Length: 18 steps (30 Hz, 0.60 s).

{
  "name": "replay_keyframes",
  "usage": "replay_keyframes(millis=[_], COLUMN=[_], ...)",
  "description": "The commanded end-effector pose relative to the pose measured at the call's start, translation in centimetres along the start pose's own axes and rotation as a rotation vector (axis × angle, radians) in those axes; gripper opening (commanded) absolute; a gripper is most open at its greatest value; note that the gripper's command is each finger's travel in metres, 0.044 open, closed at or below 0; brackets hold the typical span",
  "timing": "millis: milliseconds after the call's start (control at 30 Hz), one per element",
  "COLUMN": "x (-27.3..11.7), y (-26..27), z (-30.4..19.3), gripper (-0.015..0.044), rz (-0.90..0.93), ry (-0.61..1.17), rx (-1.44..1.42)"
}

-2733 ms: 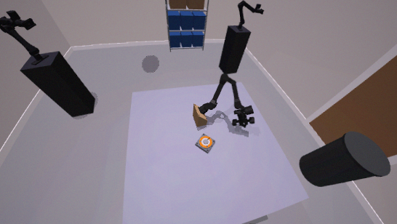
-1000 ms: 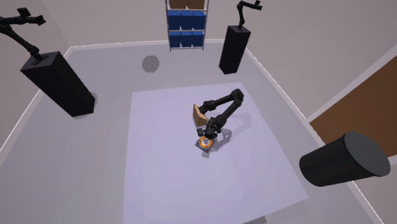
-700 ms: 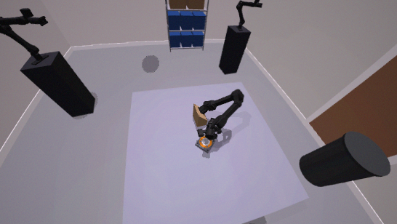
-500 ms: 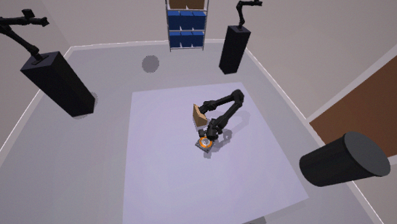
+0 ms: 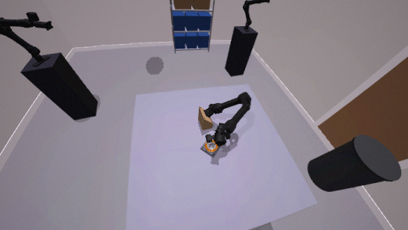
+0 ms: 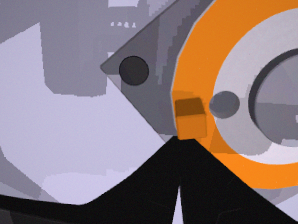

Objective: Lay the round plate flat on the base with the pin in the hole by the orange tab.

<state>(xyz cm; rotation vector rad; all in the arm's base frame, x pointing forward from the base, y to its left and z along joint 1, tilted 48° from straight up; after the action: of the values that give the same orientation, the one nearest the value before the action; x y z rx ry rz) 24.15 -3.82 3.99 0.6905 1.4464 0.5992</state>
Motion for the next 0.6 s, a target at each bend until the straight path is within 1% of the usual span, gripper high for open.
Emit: replay_keyframes(millis=[0, 567], x=[-0.1, -0.2], y=[0.3, 0.4], z=[0.7, 2.7], gripper=[0.0000, 0.0000], rz=[0.002, 0.002], ry=[-0.003, -0.004], rx=[-0.002, -0.002])
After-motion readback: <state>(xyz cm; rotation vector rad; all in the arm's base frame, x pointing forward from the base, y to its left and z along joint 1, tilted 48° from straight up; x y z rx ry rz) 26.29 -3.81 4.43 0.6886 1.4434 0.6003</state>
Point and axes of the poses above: the point midway between the two fingers, 35 mm back from their tips, its own x axis out along the fingers, its own y axis across the jaws, z = x × y, the point moved 8 cm from there along -x, back along the fingers, and after that the axes turned 4 degrees about -x, right-handed, at the moved point
